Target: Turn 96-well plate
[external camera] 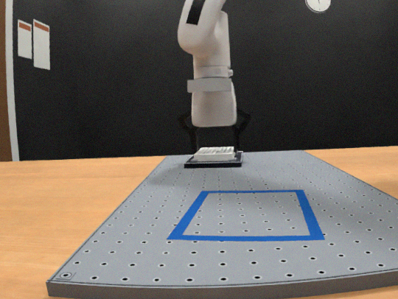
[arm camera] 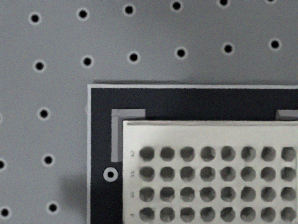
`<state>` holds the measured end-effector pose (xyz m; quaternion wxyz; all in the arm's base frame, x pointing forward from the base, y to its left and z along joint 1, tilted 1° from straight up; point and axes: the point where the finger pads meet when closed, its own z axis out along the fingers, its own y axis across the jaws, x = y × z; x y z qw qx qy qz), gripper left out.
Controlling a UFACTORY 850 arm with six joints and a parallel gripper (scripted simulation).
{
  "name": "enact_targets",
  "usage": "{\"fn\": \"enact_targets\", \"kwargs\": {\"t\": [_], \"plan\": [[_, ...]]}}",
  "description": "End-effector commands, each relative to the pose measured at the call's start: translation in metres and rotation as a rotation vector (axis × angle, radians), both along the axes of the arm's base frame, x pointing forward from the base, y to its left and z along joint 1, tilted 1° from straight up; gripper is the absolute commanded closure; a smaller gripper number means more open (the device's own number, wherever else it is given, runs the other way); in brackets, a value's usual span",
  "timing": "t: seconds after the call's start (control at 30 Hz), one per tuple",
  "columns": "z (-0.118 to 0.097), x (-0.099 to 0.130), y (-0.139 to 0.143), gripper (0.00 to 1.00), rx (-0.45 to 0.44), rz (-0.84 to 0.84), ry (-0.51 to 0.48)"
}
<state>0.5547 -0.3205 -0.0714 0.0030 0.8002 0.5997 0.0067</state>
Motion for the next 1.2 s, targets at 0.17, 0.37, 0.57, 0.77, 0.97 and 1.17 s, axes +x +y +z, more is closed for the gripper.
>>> {"fn": "enact_targets", "kwargs": {"t": [0.17,0.37,0.57,0.77,0.97,1.17], "plan": [[0.001,0.001,-0.001,0.0,-0.001,0.0,-0.002],[0.001,0.001,-0.001,0.0,-0.001,0.0,-0.002],[0.009,0.001,-0.001,0.0,-0.001,0.0,-0.002],[0.025,0.001,-0.001,0.0,-0.001,0.0,-0.002],[0.036,0.0,-0.001,0.0,-0.001,0.0,-0.002],[0.052,0.0,-0.001,0.0,-0.001,0.0,-0.002]]}}
